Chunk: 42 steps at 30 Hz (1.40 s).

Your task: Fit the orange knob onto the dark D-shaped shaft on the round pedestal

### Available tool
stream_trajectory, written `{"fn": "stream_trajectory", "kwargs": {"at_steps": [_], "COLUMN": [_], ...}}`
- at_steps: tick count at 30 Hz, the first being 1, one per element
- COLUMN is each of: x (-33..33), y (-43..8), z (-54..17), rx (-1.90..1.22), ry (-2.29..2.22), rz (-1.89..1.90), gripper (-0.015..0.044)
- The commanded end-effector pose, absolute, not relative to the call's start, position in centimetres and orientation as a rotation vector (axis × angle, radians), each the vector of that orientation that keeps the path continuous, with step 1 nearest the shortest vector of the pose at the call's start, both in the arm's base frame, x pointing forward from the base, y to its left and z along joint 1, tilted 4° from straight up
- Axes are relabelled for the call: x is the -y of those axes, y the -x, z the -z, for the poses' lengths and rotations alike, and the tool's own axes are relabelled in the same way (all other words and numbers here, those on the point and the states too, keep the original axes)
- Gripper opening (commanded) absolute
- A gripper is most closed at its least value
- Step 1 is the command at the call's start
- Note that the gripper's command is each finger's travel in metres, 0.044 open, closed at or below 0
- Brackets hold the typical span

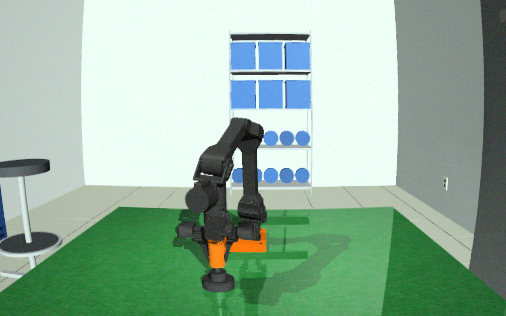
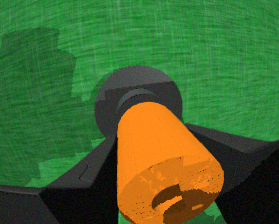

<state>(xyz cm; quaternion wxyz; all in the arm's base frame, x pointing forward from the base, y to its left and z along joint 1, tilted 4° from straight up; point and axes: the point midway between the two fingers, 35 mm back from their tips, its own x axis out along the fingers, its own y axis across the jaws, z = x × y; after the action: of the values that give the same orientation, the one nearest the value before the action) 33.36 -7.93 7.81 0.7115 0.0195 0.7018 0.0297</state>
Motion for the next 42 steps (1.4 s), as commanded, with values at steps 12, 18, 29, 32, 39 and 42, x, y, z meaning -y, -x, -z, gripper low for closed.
{"fn": "stream_trajectory", "kwargs": {"at_steps": [12, 18, 29, 32, 39, 42], "x": [7.97, 8.03, 7.96, 7.94, 7.88, 7.85], "y": [-33.46, -33.71, -33.67, -33.60, -33.30, -33.12], "z": [-8.36, -8.22, -7.80, -7.76, -7.80, -7.79], "rx": [-1.546, -1.542, -1.542, -1.542, -1.542, -1.543], "ry": [0.090, 0.122, 0.122, 0.122, 0.122, 0.122], "rz": [-0.196, -0.228, -0.228, -0.228, -0.228, -0.228], "gripper": [0.0000, 0.0000, 0.0000, 0.0000, 0.0000, 0.0000]}}
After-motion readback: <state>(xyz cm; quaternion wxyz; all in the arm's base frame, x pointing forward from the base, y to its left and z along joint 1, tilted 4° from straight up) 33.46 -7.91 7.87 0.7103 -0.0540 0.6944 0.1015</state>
